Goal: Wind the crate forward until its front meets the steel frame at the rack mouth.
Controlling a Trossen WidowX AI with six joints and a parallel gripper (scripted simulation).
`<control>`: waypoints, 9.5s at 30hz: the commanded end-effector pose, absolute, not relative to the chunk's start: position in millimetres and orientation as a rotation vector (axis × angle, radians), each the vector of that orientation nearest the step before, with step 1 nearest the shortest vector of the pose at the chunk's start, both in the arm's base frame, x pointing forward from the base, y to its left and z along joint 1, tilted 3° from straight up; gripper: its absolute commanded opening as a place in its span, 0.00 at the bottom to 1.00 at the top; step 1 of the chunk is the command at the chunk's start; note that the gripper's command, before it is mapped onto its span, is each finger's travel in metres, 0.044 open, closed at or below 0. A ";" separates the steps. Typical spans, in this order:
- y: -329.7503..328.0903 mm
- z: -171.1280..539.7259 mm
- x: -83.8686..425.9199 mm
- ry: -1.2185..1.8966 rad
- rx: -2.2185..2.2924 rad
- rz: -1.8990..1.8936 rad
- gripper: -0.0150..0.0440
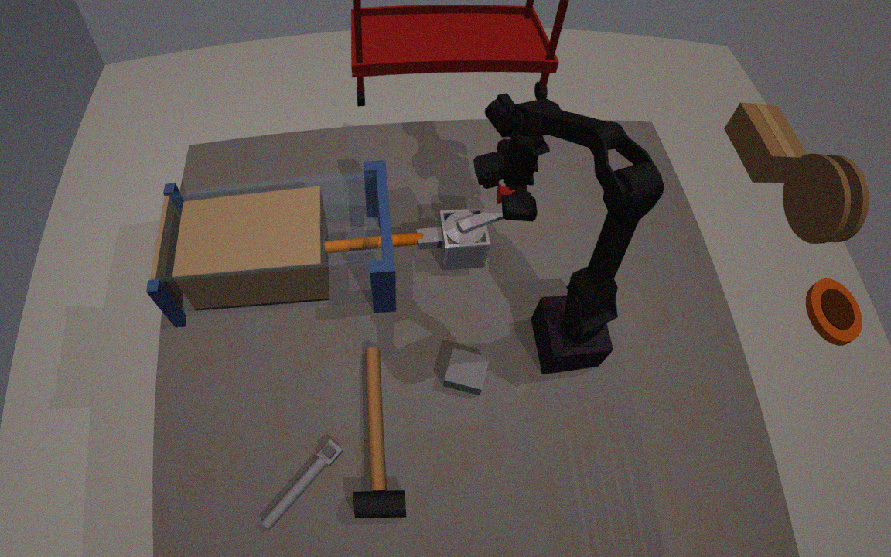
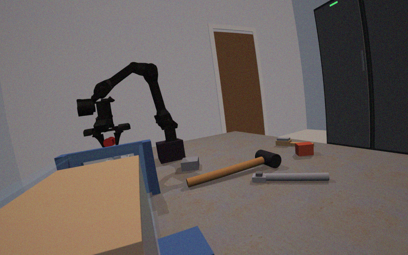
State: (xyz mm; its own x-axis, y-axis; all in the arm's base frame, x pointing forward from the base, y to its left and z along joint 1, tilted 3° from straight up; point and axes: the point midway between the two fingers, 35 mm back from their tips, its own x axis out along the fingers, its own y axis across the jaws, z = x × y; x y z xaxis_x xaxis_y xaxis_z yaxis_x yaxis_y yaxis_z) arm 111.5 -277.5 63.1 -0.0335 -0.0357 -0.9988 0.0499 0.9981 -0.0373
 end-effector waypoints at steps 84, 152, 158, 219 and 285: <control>-327.9 61.2 159.2 1.600 0.007 -0.067 0.25; -328.8 60.0 245.6 1.592 0.007 -0.067 0.25; -325.2 59.7 252.7 1.592 0.008 -0.067 0.25; -263.5 56.4 301.1 1.587 0.012 -0.062 0.25; -180.5 53.0 287.6 1.589 0.018 -0.056 0.25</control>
State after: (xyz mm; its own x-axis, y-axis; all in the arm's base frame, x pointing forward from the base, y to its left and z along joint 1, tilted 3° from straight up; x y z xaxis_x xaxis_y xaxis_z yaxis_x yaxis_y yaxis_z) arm 294.6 -193.1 56.3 0.0020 -0.0538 -0.9985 0.0516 0.9972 -0.0536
